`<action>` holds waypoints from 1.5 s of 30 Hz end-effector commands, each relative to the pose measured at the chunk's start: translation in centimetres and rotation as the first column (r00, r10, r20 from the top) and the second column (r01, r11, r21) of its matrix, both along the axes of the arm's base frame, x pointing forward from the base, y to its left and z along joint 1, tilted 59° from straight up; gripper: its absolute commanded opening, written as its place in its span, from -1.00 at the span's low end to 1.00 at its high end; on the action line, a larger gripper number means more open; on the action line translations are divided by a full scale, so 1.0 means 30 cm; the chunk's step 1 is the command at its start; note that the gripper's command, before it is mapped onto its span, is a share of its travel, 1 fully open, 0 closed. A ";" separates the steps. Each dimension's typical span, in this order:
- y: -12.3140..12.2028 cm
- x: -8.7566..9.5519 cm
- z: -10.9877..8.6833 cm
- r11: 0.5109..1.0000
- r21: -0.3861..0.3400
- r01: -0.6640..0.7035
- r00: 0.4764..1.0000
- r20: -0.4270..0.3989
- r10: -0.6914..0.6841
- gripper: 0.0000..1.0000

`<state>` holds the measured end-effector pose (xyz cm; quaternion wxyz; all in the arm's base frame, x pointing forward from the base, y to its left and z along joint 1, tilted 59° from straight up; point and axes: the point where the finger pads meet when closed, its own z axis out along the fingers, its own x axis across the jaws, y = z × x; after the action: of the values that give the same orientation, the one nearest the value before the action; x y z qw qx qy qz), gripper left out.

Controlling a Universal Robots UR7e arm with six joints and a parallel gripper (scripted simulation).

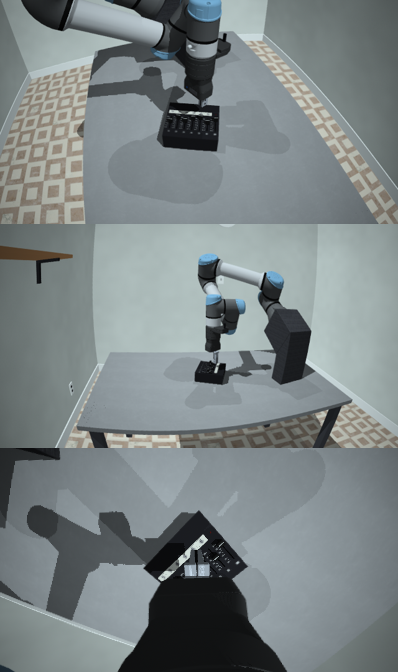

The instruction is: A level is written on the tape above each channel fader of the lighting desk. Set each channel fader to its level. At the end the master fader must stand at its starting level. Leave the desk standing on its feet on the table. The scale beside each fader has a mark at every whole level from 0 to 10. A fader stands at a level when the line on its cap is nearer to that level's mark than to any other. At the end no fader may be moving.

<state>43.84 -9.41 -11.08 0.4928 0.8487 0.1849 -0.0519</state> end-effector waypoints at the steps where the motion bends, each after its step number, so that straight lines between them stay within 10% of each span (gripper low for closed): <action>1: 0.001 -0.010 -0.004 0.984 0.002 -0.178 0.961 -0.213 0.174 -1.00; 20: -0.005 -0.025 -0.001 0.925 0.046 -0.378 0.781 -0.521 0.345 -1.00; 45: -0.006 -0.027 0.000 0.911 0.060 -0.409 0.735 -0.570 0.368 -1.00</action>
<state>43.23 -9.66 -10.97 0.4450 0.7202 0.4918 -0.2039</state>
